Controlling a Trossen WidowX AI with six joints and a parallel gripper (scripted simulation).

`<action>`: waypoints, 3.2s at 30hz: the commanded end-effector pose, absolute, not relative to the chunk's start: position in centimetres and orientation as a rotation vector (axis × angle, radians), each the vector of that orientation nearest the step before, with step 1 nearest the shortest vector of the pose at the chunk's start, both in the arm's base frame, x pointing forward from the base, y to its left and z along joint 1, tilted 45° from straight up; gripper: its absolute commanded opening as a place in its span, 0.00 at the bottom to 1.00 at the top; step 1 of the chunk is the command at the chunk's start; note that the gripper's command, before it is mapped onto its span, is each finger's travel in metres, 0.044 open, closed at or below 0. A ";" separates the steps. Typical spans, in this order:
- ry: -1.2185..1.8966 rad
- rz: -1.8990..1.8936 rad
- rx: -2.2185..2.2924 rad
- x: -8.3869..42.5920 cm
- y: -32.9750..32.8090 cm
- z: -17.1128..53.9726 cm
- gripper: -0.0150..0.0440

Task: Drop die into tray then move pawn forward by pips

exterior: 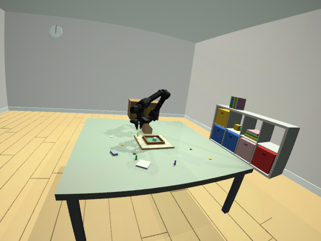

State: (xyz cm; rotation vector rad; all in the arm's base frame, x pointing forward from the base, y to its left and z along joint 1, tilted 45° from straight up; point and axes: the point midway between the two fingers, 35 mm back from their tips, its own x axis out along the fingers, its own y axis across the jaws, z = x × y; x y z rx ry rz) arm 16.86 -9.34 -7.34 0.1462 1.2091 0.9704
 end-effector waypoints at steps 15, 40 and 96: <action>1.199 0.990 0.132 16.8 -7.8 -9.3 0.59; 1.197 0.992 0.133 16.8 -5.4 -11.7 0.50; 1.203 0.976 0.121 25.6 -11.5 -5.7 0.25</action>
